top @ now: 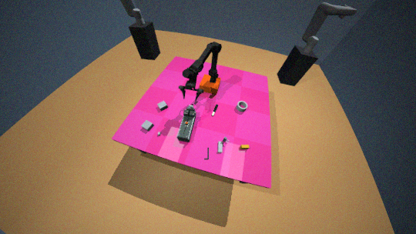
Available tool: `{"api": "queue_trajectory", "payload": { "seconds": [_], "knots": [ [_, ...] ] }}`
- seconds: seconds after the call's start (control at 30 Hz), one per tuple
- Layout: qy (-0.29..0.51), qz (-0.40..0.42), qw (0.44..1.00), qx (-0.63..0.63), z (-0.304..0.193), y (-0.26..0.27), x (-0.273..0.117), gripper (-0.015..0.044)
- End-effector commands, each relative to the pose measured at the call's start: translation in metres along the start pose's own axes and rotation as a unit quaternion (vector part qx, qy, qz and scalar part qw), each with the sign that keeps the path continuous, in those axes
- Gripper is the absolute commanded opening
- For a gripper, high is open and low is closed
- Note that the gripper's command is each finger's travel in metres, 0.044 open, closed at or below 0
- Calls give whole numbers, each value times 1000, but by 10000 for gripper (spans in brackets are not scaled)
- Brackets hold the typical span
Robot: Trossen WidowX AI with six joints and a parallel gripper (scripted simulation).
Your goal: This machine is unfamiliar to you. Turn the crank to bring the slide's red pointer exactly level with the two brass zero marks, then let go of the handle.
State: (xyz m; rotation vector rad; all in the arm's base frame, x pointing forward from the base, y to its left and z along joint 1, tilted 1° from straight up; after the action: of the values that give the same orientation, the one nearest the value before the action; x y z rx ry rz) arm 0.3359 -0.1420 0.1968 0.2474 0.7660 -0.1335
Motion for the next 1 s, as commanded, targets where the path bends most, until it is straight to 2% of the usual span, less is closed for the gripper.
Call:
{"api": "queue_trajectory", "payload": {
  "seconds": [0.0,0.5,0.77,0.97],
  "knots": [
    [2,-11,1000,25,16,13,14,440],
    [-15,-65,987,149,65,55,68,440],
    [-15,-65,987,149,30,46,106,440],
    [-15,-65,987,149,29,46,107,440]
  ]
}}
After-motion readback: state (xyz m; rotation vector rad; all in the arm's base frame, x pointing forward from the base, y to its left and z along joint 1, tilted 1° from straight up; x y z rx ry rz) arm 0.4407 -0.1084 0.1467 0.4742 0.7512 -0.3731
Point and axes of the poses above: the point midway between the two fingers, 35 mm back from their tips, its own x axis out along the fingers, its own y axis across the jaws, z = x × y, the point moved 7 cm from there along -x, back along the fingers, and after that the axes turned 12 degrees about x, right-handed, at the moved point
